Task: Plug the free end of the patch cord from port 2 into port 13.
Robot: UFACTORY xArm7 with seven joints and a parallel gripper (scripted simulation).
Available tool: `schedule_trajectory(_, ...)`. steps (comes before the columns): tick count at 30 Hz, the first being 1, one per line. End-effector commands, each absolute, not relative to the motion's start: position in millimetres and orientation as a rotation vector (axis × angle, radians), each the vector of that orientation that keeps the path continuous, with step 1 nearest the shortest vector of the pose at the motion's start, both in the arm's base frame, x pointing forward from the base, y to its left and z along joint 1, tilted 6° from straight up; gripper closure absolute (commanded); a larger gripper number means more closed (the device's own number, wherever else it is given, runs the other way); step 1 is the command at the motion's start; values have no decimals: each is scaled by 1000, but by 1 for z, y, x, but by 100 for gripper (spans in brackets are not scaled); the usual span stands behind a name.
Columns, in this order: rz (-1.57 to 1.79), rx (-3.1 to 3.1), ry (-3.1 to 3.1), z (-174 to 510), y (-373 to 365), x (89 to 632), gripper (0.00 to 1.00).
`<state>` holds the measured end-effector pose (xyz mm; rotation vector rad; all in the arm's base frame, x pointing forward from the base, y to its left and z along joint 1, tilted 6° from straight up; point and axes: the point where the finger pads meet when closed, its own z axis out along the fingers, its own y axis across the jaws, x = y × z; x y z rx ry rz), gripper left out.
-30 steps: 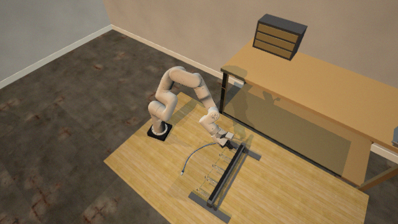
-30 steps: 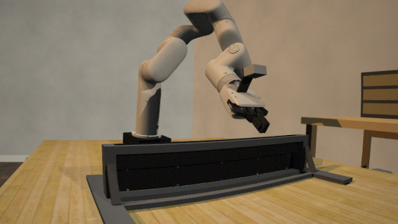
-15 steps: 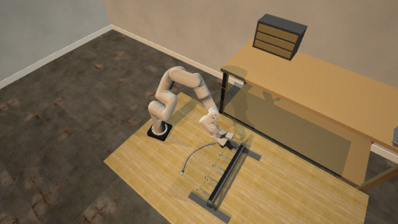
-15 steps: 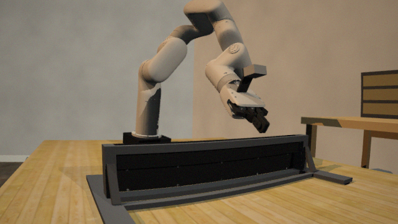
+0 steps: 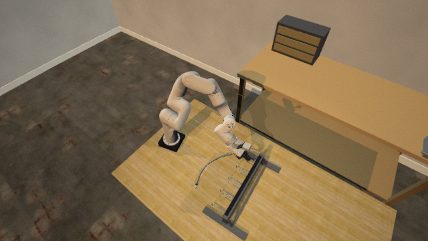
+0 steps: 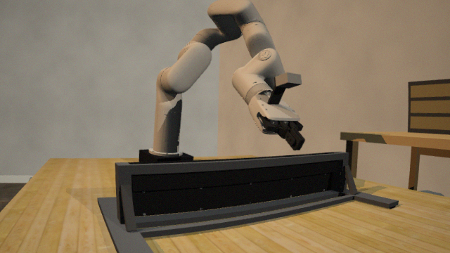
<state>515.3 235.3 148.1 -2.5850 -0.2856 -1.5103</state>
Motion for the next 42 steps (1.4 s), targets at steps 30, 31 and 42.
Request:
schedule_trajectory(30,-1513,-2582,-284,183,221,459,100)
schedule_trajectory(31,-1513,-2582,-284,186,220,453,100)
schedule_trajectory(42,-1513,-2582,-284,210,209,411,100)
